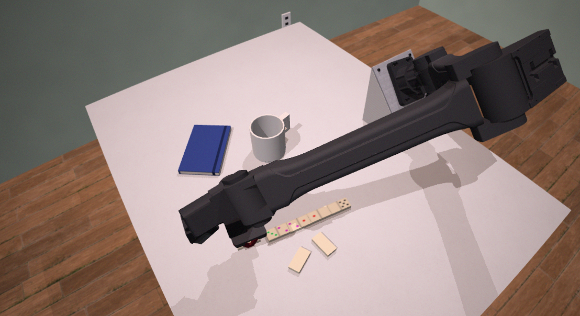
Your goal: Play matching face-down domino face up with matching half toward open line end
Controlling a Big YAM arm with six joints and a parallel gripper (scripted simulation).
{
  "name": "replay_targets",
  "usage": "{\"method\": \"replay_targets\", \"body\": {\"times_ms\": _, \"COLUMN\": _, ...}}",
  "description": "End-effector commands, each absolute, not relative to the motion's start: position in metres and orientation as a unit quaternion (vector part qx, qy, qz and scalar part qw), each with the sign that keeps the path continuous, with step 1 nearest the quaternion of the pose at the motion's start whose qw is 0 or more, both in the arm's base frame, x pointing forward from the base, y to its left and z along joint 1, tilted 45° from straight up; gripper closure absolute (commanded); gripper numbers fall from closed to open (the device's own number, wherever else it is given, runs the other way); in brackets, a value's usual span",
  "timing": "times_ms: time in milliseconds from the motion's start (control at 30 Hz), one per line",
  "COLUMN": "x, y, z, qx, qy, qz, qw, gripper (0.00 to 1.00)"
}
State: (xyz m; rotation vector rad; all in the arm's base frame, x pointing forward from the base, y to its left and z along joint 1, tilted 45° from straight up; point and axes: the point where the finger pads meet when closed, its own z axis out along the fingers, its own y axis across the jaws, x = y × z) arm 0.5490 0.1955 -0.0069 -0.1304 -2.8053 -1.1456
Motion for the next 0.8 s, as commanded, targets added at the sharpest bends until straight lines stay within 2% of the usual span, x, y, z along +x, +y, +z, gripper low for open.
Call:
{"method": "replay_targets", "body": {"times_ms": 0, "x": 0.553, "y": 0.199, "z": -0.01, "qx": -0.046, "qy": -0.923, "qz": -0.378, "qw": 0.048, "gripper": 0.78}}
{"method": "replay_targets", "body": {"times_ms": 767, "x": 0.549, "y": 0.208, "z": -0.024, "qx": -0.049, "qy": -0.924, "qz": -0.377, "qw": 0.05, "gripper": 0.78}}
